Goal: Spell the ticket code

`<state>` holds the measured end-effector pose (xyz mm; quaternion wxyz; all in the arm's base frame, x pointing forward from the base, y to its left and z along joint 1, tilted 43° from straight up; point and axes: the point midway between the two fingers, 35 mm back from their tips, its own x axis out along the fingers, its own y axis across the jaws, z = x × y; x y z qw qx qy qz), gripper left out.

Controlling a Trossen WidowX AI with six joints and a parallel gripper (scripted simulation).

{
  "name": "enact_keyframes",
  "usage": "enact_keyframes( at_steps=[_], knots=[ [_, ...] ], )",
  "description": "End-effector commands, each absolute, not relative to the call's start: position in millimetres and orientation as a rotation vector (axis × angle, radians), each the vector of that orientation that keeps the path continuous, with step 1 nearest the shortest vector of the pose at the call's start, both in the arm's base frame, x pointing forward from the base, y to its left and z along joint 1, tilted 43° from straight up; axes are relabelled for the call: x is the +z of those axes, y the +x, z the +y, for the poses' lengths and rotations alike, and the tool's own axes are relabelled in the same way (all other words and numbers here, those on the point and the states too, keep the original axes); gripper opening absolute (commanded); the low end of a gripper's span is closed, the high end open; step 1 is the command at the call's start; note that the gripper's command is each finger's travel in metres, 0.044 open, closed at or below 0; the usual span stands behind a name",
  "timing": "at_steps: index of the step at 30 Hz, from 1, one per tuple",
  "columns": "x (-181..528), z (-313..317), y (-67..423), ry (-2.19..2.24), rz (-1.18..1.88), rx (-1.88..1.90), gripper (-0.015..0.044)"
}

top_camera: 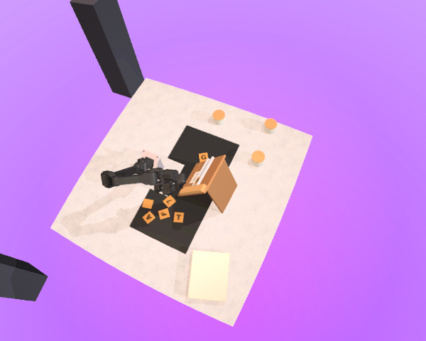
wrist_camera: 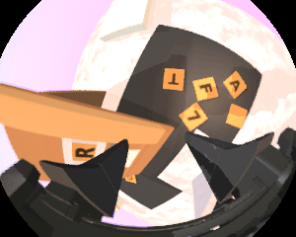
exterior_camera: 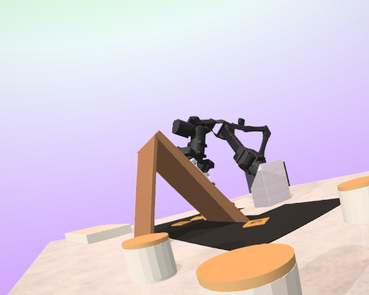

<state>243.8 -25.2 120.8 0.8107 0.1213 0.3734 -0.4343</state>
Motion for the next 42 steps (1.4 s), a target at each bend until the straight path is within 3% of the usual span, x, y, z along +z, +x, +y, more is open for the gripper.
enact_keyframes(
  at_steps=[1,9,42],
  knots=[
    [113.1,-59.5,230.6,0.503,0.665,-1.139,0.0340],
    [83.6,-123.6,195.1,0.947,0.342,-1.629,0.0340],
    [53.6,-146.1,195.8,0.955,0.331,-1.639,0.0340]
  ],
)
